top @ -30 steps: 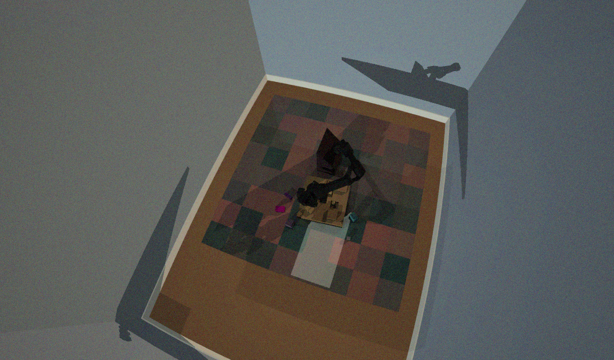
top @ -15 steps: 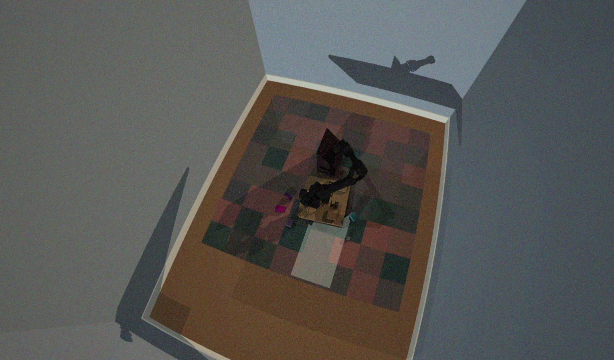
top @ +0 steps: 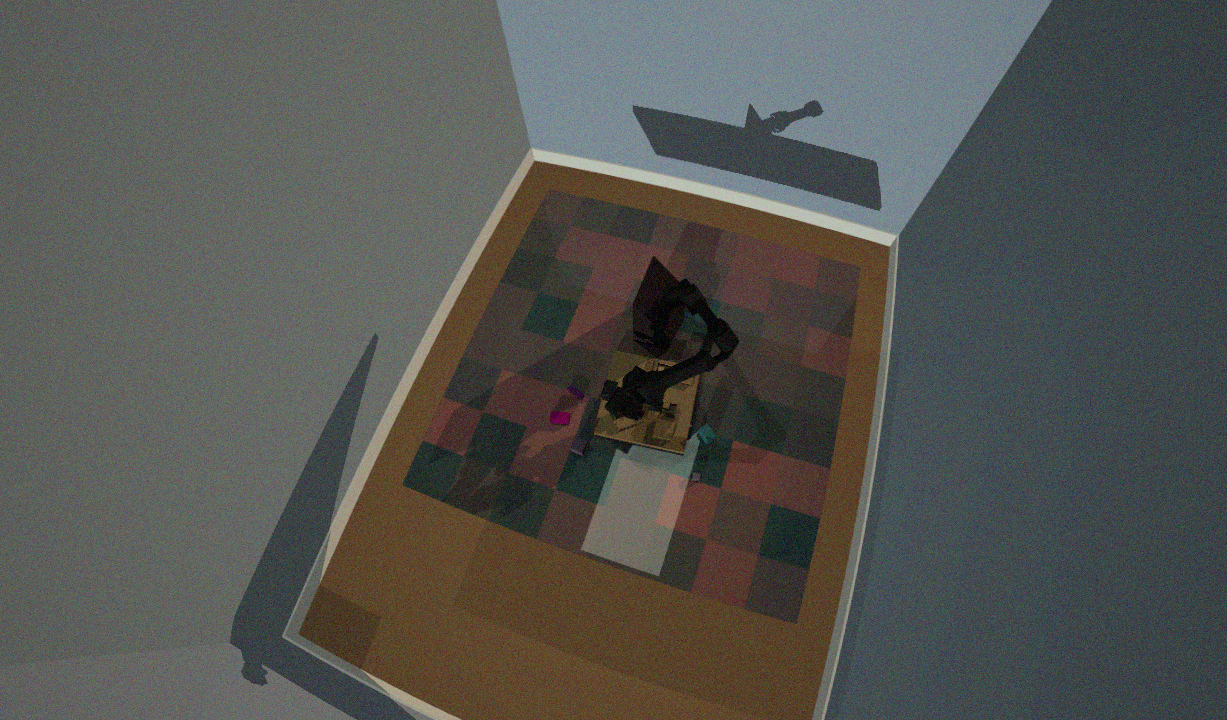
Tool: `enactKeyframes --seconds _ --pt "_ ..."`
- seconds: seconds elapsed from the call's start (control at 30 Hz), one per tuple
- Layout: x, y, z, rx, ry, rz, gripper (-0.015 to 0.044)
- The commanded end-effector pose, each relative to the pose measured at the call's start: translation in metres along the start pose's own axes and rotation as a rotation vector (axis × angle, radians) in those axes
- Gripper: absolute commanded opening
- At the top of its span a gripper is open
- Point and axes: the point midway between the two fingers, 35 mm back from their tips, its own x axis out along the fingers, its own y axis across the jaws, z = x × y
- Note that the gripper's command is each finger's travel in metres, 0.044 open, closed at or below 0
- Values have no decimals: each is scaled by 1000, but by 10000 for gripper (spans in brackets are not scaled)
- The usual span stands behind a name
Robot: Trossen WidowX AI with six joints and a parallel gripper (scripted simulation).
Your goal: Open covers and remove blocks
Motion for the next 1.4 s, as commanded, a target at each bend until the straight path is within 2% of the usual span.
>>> enactKeyframes --seconds 0.0,1.37 --pt "-2 6 4 -8 -8 4 0" --pt "-2 33 37 -8 -9 5 0"
